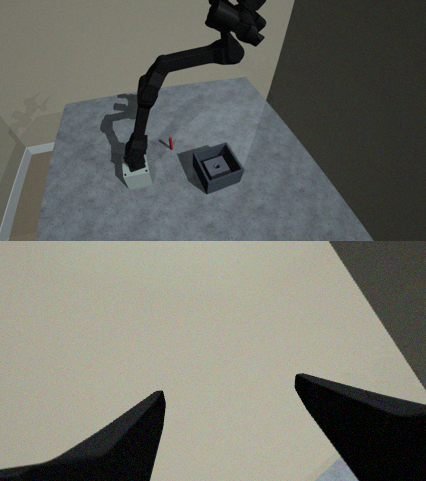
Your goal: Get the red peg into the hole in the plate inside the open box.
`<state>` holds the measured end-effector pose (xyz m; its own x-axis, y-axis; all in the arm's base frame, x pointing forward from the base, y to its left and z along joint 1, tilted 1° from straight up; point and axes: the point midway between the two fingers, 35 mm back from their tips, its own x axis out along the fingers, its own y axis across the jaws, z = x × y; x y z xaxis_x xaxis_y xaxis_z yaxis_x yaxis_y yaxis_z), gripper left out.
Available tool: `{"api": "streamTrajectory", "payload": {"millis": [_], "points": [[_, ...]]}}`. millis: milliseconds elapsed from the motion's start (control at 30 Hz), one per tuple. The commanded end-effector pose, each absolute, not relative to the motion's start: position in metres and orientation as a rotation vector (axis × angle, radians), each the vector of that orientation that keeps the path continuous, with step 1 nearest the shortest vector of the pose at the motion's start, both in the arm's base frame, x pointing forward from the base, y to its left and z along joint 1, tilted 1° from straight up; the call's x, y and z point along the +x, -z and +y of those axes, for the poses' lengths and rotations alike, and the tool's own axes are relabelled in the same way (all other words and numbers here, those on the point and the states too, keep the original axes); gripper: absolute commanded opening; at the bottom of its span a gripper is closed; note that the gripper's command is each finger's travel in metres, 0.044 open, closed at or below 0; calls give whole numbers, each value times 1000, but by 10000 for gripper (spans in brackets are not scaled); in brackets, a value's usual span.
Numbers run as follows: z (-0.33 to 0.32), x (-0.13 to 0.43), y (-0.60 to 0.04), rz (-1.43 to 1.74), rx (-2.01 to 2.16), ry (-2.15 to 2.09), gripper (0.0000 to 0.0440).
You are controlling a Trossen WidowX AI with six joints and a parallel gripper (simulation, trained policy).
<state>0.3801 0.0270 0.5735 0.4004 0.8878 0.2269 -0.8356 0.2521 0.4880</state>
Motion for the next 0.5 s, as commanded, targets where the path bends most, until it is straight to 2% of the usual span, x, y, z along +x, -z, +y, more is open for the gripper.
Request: {"api": "streamTrajectory", "payload": {"millis": [0, 67, 467], "points": [[25, 381, -575, 84, 602, -1166, 420], [22, 384, -575, 60, 634, -1143, 440], [-10, 414, -540, 112, 993, -921, 440]]}}
